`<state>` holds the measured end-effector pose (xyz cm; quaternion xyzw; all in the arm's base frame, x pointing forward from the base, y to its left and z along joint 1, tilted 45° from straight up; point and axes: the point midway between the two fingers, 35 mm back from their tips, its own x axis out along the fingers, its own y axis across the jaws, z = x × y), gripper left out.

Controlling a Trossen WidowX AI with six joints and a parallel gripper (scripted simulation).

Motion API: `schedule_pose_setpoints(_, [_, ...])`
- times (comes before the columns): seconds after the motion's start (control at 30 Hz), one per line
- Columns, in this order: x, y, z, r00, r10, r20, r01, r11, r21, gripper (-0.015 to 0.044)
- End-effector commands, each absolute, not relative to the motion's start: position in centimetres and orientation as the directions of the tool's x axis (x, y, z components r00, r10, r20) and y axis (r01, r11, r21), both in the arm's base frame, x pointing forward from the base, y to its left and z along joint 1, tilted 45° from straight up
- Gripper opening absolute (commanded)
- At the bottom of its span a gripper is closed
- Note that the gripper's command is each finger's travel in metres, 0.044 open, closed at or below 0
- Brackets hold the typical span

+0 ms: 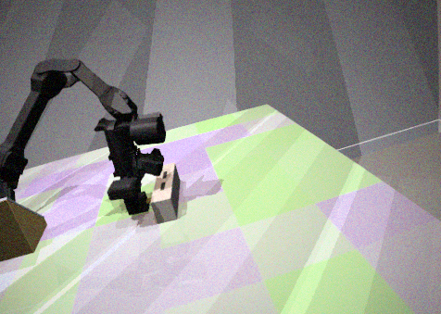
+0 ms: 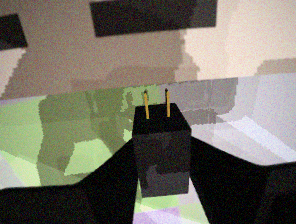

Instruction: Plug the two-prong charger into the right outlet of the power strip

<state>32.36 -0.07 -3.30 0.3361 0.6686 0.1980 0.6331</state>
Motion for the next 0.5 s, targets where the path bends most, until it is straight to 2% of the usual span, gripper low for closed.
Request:
schedule_pose_setpoints(0.0, [32.37,0.01,-3.24,0.028,0.703,-0.71,0.203,0.692,0.693,0.0])
schedule_pose_setpoints(0.47, [32.65,-0.02,-3.22,0.028,0.703,-0.71,0.203,0.692,0.693,0.0])
